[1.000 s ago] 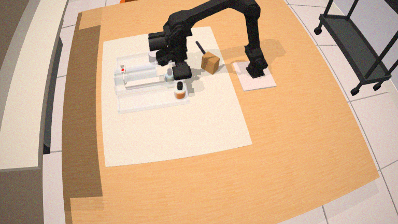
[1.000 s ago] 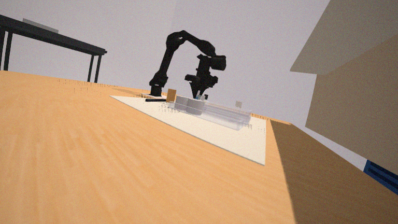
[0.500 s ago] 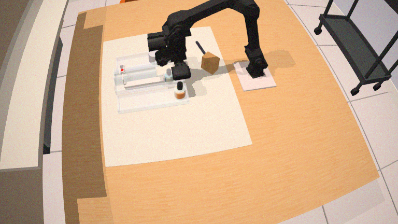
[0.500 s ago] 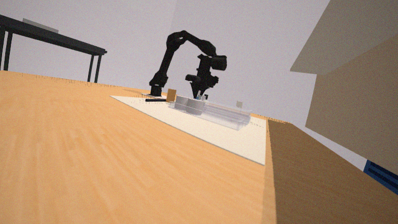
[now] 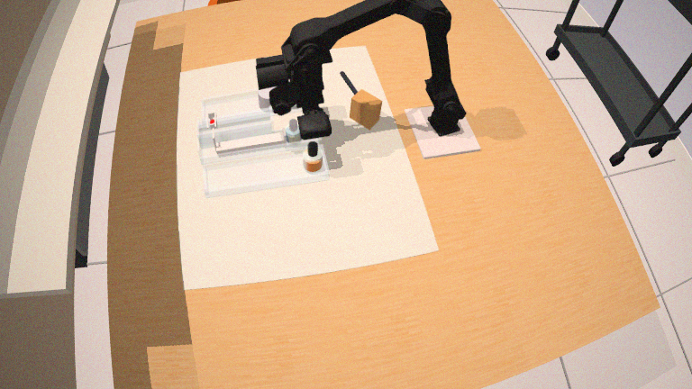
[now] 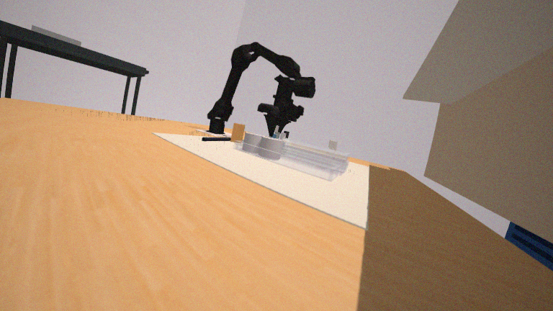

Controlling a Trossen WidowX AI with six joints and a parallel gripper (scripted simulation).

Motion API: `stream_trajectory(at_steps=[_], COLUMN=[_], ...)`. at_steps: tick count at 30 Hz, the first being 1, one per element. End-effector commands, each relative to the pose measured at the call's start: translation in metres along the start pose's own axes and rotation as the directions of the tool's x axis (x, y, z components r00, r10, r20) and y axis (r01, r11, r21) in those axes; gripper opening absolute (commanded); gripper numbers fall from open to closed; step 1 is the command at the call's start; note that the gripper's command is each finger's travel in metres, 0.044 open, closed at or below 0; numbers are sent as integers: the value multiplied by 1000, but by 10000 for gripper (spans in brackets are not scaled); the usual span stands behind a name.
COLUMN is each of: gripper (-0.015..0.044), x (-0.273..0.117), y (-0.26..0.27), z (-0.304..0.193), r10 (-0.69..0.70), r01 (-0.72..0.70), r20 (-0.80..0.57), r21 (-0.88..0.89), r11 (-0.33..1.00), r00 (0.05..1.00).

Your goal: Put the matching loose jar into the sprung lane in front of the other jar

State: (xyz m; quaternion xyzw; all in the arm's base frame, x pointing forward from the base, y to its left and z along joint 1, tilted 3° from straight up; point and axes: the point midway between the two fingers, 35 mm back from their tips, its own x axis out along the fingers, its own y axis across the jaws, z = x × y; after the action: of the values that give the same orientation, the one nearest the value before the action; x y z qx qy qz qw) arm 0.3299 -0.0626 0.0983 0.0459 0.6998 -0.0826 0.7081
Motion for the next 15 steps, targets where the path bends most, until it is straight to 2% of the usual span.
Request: stream_trajectory(at_steps=[1, 15], gripper=[0, 0], x=[-5, -5], y=[0, 0], z=[8, 9], r10=[-2, -2], r01=[2, 2], r20=[33, 33], r21=[-3, -3], r11=[1000, 1000], r00=[999, 999])
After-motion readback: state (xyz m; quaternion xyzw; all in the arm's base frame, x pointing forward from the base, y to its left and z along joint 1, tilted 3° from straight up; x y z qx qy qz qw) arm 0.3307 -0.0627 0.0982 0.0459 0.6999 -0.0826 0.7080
